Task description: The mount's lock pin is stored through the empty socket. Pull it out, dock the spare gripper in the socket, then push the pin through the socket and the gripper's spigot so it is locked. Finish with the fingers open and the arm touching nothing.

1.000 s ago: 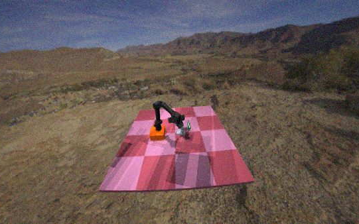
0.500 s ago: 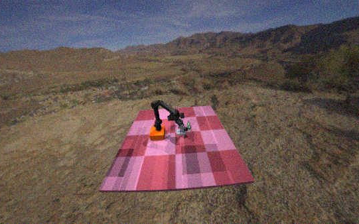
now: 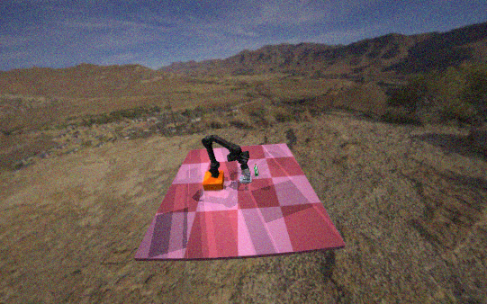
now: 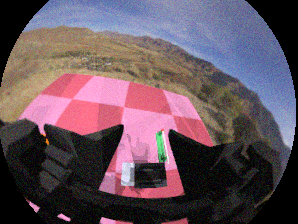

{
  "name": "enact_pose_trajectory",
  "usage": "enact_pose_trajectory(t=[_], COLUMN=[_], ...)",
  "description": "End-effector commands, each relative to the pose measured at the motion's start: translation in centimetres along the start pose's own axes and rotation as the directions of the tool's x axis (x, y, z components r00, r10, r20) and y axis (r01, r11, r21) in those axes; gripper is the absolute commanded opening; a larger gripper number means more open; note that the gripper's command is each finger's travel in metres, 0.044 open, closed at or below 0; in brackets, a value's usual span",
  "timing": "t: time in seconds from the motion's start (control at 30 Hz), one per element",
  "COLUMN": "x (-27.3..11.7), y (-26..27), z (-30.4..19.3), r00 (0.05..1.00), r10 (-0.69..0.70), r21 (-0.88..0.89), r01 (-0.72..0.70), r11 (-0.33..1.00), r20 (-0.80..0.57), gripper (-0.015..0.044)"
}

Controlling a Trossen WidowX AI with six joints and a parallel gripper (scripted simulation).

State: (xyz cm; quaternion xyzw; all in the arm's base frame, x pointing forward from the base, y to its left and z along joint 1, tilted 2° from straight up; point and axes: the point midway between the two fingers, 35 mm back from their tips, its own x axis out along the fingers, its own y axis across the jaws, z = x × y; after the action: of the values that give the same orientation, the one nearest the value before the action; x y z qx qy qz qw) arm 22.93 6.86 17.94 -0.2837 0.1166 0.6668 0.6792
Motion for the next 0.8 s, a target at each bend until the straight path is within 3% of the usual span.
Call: enact_pose_trajectory(t=[0.0,0.03,0.23,0.4,0.57,0.77], x=[2.4,2.9,3.6,5.0,7.1,10.5], y=[1.2,1.4,1.6,-1.0,-4.4,-8.5], z=[2.4,2.9,3.5,1.4,-0.9,-2.8], r00=[1.000,1.000,1.000,0.961,0.817,0.566], r10=[-0.003,-0.005,-0.001,0.160,0.276,0.275], r21=[-0.006,-0.013,-0.020,0.067,0.148,0.166], r01=[0.003,0.006,0.002,-0.149,-0.233,-0.236], r11=[1.000,1.000,1.000,0.987,0.961,0.957], r20=[0.012,0.020,0.023,-0.225,-0.506,-0.778], gripper=[0.0204,0.0180,0.0180,0.0180,0.0180,0.0180])
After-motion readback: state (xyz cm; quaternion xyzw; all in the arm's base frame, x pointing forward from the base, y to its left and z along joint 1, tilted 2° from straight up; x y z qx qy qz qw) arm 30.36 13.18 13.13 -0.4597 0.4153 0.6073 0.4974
